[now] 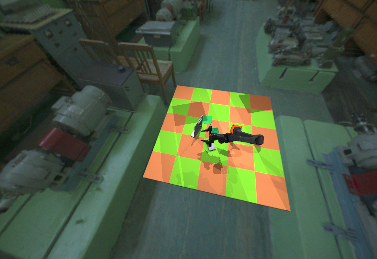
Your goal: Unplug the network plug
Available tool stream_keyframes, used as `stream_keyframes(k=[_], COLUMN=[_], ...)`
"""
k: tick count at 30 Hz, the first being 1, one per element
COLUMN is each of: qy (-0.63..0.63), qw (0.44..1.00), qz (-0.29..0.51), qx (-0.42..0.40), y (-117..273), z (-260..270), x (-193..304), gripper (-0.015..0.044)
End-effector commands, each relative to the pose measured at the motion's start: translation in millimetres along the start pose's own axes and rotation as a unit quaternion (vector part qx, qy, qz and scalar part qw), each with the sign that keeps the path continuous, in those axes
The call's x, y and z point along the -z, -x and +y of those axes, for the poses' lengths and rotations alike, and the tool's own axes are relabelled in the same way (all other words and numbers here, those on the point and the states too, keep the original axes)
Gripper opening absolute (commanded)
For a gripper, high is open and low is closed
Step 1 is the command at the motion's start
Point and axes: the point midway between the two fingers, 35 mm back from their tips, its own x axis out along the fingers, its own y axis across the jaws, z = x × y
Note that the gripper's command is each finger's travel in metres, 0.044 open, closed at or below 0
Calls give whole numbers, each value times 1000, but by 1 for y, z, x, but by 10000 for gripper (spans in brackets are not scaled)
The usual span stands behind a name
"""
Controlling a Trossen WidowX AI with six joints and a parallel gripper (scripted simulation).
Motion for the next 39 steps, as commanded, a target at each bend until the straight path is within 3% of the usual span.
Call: stream_keyframes(k=[1,10,24,39], qy=[-3,-148,-382,-606], qw=[1000,989,923,793], qz=[0,0,-8,-28], qx=[0,14,36,56], y=[0,12,30,49], z=[0,0,-1,-4], x=[0,15,42,72], gripper=[374,156,156,156])
